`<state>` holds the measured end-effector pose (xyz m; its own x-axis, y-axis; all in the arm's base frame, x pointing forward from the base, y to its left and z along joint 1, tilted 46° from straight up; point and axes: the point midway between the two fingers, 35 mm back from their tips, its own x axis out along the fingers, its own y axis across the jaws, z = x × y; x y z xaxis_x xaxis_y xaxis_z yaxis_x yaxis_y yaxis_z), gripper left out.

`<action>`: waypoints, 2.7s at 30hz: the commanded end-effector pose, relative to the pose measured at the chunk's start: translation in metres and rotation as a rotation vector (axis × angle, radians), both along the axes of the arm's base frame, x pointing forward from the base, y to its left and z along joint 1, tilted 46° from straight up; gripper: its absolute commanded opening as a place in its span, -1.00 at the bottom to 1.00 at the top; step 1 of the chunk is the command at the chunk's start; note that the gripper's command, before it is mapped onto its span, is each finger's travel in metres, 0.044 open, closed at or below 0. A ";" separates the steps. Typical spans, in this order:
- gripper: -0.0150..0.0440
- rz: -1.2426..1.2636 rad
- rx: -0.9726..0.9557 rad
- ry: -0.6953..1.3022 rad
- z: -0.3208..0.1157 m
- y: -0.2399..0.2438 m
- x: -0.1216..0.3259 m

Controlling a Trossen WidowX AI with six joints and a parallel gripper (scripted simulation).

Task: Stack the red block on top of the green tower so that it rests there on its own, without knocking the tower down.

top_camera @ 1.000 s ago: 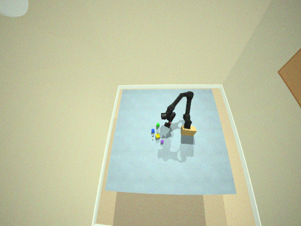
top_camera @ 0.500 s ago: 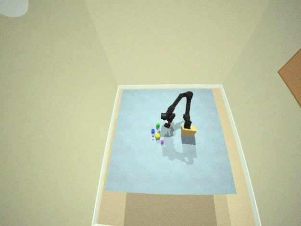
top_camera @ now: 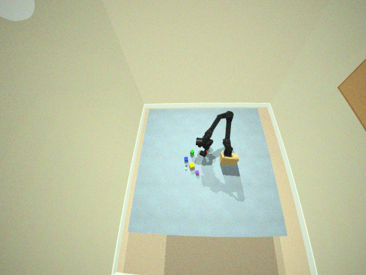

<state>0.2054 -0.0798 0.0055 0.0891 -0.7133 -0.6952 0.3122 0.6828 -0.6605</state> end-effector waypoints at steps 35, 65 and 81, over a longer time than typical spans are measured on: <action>-0.49 0.005 -0.005 0.007 0.008 0.009 -0.002; -0.49 0.009 -0.005 0.010 0.079 0.084 -0.011; -0.49 0.007 0.000 0.006 0.078 0.105 0.043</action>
